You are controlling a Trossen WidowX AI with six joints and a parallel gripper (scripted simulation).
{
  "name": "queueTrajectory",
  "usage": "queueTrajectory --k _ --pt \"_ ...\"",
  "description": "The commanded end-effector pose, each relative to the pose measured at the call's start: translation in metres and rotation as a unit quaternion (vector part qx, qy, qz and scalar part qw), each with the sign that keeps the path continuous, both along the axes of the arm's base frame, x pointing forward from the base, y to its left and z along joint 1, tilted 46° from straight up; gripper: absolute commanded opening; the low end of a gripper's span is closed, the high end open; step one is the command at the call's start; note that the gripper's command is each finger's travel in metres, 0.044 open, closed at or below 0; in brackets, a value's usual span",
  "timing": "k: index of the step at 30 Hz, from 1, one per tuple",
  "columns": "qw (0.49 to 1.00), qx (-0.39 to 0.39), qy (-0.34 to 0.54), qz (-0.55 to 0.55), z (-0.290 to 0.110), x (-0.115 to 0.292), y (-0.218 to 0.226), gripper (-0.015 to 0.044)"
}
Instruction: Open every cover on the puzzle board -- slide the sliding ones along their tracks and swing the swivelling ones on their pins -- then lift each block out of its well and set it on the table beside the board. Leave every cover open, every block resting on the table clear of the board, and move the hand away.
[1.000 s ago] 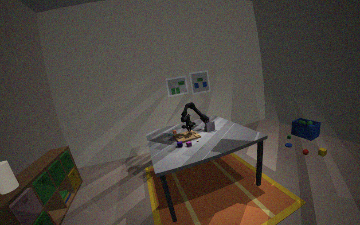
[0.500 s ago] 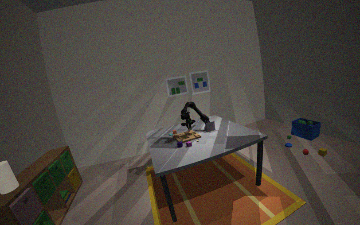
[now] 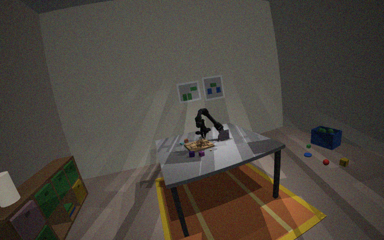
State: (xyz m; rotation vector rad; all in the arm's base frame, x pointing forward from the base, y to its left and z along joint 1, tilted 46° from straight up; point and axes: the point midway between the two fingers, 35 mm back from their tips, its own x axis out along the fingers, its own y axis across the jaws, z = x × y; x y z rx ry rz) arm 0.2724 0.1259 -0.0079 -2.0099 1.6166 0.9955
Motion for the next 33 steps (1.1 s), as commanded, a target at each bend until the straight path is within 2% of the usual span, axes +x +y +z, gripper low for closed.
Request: queueTrajectory --k 1,33 --pt "1.0 0.003 -0.001 -0.002 -0.009 -0.004 0.01 0.008" --pt "1.0 0.002 -0.001 -0.004 -0.091 -0.067 0.084 0.008"
